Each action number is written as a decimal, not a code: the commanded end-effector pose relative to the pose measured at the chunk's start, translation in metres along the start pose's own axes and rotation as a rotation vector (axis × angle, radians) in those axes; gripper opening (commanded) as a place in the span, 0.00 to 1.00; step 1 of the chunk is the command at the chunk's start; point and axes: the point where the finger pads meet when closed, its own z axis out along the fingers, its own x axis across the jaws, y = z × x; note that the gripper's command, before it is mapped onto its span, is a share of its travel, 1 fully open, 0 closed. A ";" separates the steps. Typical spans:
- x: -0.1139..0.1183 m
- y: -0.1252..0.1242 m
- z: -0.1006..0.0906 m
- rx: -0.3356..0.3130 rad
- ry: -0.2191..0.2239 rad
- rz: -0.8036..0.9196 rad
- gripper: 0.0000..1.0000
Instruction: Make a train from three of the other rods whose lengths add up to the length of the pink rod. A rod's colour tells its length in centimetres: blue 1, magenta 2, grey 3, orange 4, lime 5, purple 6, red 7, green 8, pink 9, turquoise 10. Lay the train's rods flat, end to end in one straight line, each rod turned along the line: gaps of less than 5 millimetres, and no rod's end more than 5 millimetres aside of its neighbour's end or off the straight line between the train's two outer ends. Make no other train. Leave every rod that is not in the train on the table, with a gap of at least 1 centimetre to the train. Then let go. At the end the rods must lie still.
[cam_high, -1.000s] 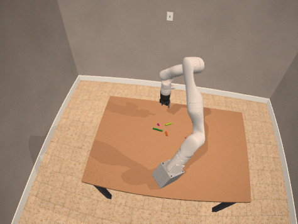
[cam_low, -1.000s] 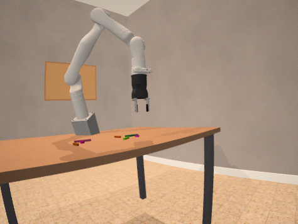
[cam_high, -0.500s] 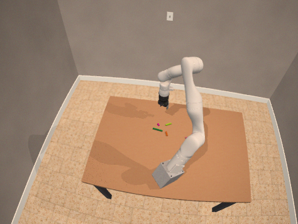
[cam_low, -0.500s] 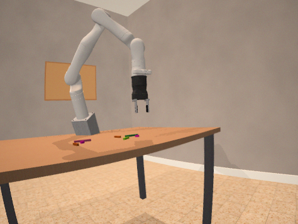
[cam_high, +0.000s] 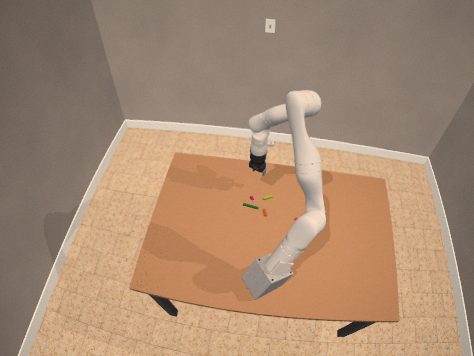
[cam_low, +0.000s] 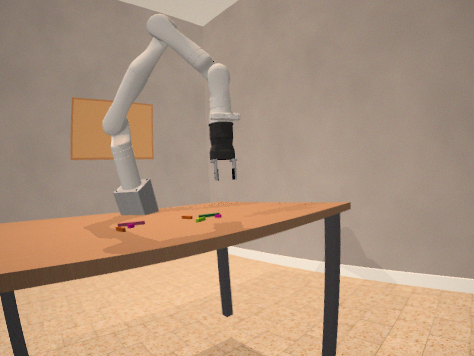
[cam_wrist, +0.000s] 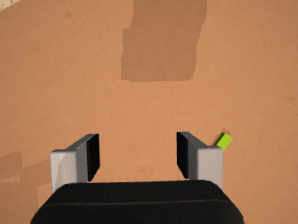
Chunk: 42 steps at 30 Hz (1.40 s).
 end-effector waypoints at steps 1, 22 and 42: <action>-0.001 0.000 -0.001 0.001 -0.002 -0.002 1.00; -0.004 0.022 0.004 0.001 -0.004 0.051 1.00; -0.006 0.042 0.008 0.002 -0.005 0.101 1.00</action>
